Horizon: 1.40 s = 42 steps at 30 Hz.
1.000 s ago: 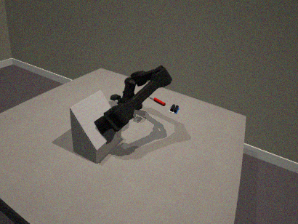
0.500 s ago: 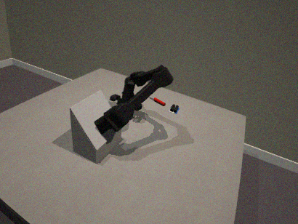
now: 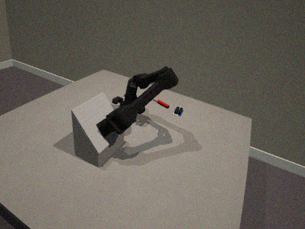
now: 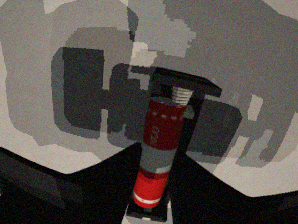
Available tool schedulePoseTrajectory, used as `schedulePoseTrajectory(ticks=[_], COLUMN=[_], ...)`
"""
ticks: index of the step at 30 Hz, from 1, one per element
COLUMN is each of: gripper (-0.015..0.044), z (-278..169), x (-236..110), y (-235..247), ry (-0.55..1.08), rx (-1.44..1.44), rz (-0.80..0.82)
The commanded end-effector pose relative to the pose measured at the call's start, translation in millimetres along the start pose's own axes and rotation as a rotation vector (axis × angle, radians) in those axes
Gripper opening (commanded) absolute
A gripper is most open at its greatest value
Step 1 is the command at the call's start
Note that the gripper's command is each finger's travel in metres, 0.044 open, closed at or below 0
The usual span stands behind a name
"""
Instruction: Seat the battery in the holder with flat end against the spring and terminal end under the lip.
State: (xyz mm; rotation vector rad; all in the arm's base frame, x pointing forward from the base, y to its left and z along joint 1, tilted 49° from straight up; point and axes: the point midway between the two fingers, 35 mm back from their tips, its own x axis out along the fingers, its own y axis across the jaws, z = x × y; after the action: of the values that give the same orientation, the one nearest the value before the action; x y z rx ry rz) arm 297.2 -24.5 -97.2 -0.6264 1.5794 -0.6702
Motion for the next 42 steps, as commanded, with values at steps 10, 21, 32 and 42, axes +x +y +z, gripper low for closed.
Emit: schedulePoseTrajectory(ticks=[10,21,32,42], gripper=[0.0059,0.0059,0.0059,0.0059], z=[0.5,-1.2,-2.7,-4.2], x=[2.2,3.3,4.2,4.8], y=[-2.9,-3.4,-3.7,-4.1], ry=[-0.063,-0.112,-0.162,-0.208], rx=[0.015,0.016,0.017,0.019], rz=[0.0,0.003,0.006,0.008])
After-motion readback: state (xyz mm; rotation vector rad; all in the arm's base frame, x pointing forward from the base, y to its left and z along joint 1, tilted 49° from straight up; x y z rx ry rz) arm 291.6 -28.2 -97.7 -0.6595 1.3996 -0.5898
